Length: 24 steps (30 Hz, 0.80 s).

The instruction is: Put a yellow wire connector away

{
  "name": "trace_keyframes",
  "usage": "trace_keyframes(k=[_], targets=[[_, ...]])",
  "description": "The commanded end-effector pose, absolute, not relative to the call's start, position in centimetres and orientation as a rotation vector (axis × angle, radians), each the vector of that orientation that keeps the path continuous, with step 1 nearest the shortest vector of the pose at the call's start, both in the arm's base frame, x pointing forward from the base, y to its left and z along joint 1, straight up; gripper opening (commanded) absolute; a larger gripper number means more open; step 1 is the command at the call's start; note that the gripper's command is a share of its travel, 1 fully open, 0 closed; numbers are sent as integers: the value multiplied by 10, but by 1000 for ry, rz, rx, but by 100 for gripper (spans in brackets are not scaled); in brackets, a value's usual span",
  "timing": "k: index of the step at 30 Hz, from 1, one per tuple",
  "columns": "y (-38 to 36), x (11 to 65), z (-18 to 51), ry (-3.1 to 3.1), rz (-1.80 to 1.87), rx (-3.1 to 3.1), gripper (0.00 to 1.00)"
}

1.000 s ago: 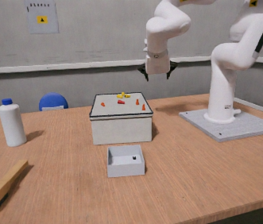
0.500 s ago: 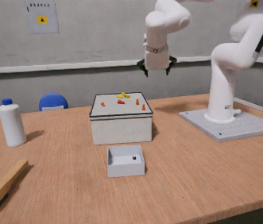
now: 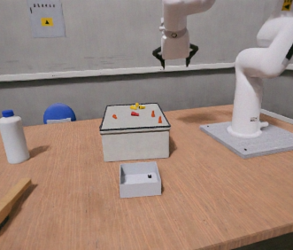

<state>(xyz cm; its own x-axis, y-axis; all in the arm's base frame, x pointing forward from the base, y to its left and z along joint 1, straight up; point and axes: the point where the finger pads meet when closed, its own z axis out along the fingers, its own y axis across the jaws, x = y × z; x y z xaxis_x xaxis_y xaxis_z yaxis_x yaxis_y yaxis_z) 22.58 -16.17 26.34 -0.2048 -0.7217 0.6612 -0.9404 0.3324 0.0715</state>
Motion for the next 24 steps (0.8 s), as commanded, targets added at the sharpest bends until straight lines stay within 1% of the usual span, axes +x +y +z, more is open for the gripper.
trace_keyframes(k=[1,13,24], targets=[[-161,225,275,-2000,467,1455,100],[-159,227,279,-2000,455,1469,100],[-144,244,302,-2000,358,1590,100]])
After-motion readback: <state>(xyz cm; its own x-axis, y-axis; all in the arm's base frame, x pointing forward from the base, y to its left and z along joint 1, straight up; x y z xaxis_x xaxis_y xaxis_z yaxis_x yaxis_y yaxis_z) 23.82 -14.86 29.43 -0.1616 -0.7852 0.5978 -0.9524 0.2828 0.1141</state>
